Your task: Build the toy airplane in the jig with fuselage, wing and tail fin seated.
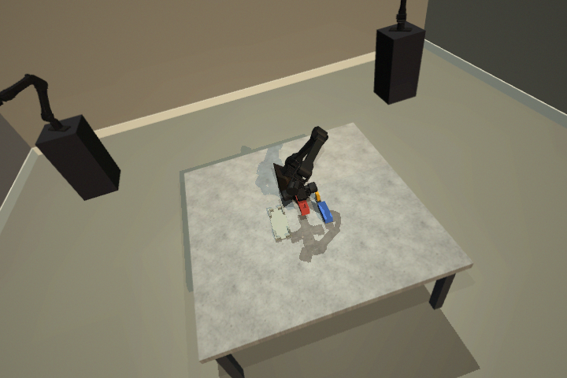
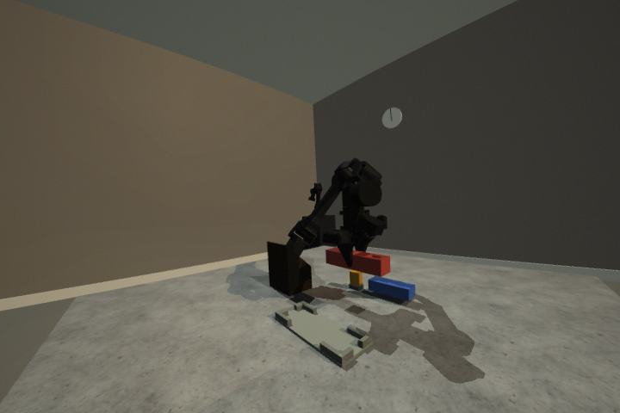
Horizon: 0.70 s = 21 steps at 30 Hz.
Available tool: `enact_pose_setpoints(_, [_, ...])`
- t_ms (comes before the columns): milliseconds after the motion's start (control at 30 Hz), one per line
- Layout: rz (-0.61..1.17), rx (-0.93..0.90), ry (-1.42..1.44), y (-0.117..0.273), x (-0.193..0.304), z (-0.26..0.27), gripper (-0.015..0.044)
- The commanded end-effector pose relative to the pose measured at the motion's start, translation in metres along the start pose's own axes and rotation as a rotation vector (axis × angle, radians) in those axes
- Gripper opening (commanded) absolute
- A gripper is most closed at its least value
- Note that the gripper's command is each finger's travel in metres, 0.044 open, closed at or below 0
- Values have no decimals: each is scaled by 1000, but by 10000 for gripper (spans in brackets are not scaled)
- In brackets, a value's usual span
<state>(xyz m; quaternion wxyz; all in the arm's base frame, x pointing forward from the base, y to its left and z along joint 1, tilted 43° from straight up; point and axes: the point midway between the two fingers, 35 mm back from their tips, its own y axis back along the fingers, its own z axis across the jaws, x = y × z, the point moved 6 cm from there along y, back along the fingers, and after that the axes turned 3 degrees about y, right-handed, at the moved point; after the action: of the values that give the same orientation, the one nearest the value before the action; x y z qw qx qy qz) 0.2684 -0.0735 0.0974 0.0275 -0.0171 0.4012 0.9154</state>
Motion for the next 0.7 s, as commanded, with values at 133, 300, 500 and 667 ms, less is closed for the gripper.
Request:
enact_pose_setpoints(133, [-8, 6, 14, 12, 0, -1, 0])
enact_pose_setpoints(300, [-8, 10, 11, 8, -2, -13, 0])
enact_pose_setpoints(500, [-8, 12, 11, 2, -4, -30, 0])
enact_pose_setpoints(667, [-9, 13, 13, -3, -6, -45, 0])
